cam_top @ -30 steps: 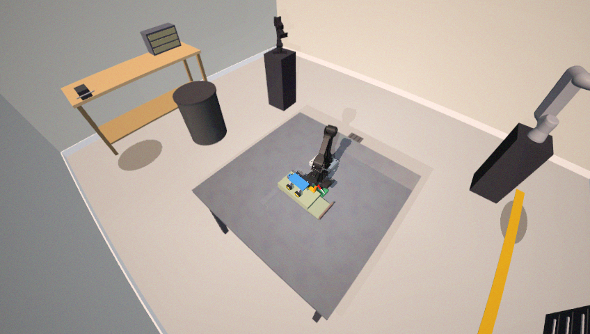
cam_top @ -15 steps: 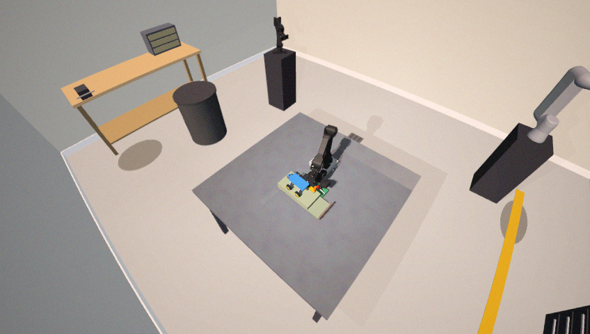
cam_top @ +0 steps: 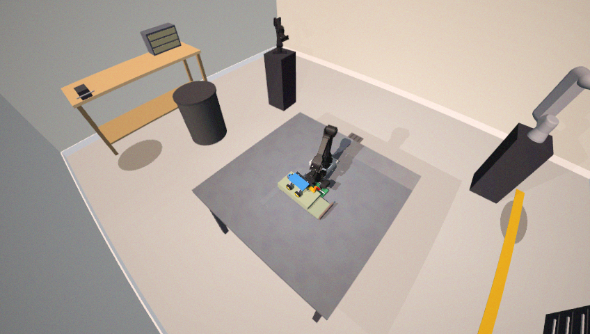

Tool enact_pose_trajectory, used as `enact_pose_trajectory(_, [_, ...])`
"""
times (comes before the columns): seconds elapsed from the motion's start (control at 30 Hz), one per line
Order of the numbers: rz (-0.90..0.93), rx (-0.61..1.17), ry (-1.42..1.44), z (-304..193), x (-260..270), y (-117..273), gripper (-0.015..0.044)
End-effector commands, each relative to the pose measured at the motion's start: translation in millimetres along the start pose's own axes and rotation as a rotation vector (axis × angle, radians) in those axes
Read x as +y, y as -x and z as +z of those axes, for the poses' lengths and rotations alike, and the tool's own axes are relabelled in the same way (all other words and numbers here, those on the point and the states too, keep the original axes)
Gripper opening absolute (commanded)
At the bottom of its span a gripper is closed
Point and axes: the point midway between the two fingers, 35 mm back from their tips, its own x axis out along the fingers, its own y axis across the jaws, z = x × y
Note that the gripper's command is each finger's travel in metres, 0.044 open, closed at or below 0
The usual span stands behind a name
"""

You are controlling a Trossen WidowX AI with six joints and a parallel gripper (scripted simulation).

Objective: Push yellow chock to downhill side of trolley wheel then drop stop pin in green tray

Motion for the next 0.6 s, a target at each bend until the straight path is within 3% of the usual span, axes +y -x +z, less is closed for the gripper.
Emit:
enact_pose_trajectory(0.0, [0.0, 0.001, 0.0, -0.4, -0.2, 0.3, 0.034])
enact_pose_trajectory(0.3, [-0.004, -0.002, 0.003, 2.3, -3.1, 23.8, 0.034])
enact_pose_trajectory(0.43, [-0.004, -0.002, 0.003, 2.9, -4.5, 34.3, 0.044])
enact_pose_trajectory(0.57, [-0.004, -0.002, 0.003, 3.1, -5.8, 43.2, 0.044])
